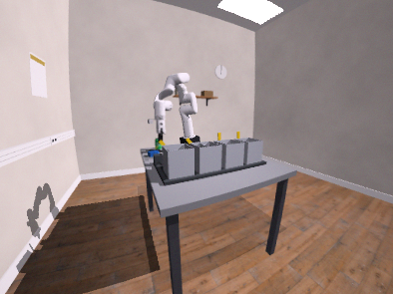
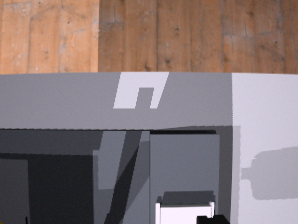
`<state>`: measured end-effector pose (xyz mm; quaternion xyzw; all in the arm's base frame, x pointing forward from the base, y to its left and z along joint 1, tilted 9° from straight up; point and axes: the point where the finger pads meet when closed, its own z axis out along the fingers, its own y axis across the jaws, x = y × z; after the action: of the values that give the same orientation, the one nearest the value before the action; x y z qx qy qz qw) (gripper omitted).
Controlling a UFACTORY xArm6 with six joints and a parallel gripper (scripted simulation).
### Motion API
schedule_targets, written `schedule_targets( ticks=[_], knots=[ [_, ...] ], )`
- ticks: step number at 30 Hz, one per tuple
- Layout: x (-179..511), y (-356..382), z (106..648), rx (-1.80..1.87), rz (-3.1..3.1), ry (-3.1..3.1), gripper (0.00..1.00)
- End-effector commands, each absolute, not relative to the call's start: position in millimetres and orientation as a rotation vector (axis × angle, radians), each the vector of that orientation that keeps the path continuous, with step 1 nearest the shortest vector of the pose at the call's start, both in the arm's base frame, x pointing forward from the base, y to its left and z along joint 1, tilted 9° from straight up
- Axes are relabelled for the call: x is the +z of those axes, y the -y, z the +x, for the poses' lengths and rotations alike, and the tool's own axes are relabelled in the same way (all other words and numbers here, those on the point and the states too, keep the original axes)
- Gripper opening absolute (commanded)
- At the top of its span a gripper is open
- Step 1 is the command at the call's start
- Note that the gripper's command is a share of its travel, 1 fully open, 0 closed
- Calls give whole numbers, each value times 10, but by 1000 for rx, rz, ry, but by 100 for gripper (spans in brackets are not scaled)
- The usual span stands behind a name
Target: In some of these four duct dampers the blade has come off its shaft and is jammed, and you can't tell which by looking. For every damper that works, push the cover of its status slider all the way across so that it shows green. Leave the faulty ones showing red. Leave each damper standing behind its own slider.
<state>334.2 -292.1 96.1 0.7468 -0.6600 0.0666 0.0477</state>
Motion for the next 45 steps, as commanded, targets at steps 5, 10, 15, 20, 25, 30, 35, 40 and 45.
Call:
schedule_targets(
  ticks=[5, 10, 15, 20, 25, 30, 35, 40, 45],
  knots=[
    [981, 3106, 3395, 197, 2285, 2013, 0],
    [952, 3111, 3396, 197, 2285, 2013, 0],
    [630, 3144, 3398, 196, 2288, 2014, 0],
    [601, 3146, 3397, 196, 2288, 2014, 0],
    [601, 3146, 3397, 196, 2288, 2014, 0],
    [601, 3146, 3397, 196, 2288, 2014, 0],
    [601, 3146, 3397, 196, 2288, 2014, 0],
    [601, 3146, 3397, 196, 2288, 2014, 0],
    [601, 3146, 3397, 196, 2288, 2014, 0]
  ],
)
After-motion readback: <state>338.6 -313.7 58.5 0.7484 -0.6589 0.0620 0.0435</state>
